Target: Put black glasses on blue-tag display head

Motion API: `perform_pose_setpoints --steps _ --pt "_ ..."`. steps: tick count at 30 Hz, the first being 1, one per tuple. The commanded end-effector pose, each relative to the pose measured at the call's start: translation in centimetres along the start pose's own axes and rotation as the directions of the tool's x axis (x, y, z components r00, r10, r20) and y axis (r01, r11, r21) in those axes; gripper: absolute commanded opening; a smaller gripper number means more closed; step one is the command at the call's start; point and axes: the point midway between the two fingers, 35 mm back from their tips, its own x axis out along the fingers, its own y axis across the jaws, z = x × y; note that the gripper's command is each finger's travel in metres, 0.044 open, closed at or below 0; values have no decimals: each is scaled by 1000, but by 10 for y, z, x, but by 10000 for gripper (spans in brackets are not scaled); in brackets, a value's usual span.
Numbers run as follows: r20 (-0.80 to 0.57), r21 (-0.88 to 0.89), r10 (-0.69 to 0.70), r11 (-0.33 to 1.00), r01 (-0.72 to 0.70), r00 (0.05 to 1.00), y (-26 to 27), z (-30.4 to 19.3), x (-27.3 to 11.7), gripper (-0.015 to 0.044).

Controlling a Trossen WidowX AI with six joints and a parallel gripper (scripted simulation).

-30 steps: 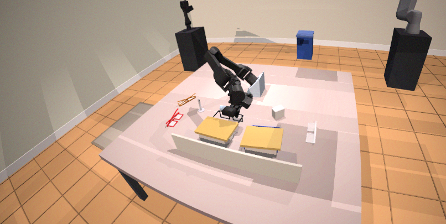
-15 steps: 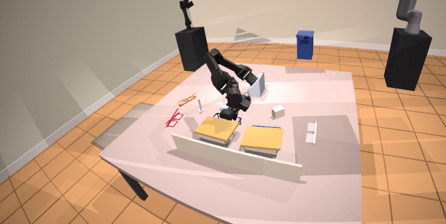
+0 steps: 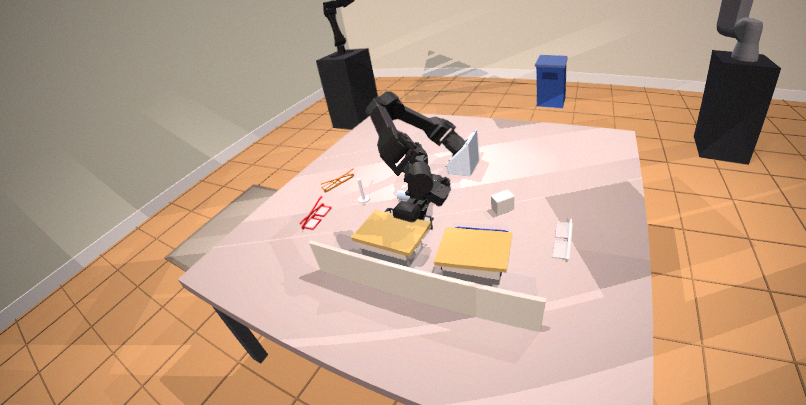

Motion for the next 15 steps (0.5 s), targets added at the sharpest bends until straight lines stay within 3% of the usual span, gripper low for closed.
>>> perform_pose_setpoints --steps 1,15 --pt "-5 -7 1 1000 -2 1000 -3 -1 1 0" --pt "-6 -7 1 1000 -1 1000 -3 0 4 0"
